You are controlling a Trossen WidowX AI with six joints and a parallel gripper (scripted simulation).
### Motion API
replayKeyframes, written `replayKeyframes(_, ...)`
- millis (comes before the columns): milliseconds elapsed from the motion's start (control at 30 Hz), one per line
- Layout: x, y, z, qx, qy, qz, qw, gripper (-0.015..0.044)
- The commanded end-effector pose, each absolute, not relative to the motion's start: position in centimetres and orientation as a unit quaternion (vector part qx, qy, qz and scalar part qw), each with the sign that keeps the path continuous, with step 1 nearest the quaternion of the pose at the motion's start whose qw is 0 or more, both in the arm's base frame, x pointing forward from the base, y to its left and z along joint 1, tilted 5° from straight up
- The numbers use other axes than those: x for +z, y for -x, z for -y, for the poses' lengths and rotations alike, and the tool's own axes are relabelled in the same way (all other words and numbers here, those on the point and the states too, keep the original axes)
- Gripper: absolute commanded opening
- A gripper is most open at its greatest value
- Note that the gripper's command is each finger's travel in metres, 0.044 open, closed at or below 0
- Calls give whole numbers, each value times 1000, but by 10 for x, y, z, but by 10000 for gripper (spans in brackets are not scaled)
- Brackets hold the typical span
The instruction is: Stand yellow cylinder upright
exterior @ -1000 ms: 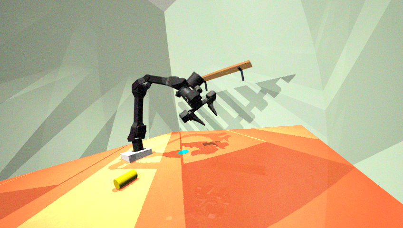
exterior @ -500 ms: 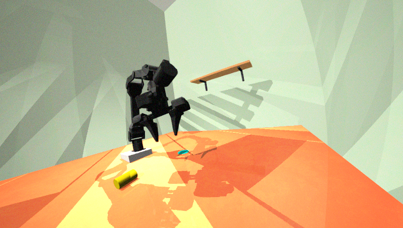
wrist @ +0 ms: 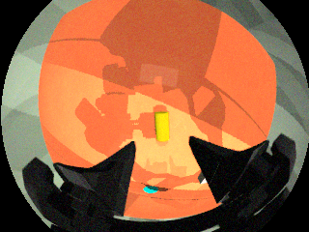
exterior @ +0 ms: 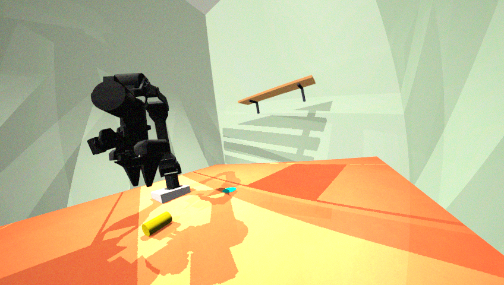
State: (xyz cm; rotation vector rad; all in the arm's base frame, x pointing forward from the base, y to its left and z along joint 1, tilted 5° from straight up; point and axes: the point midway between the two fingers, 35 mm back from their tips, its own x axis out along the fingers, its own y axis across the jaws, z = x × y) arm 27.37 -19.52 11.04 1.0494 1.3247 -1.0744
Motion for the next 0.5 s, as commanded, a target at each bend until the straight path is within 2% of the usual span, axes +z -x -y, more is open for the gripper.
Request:
replayKeyframes(0,111,-265,199,-448,-448,-566,527,309)
replayKeyframes(67,101,-266,199,-448,-448,-566,527,309)
replayKeyframes(267,11,-262,196,-448,-448,-566,527,309)
replayKeyframes(467,1,-260,195,-448,-448,-566,527,309)
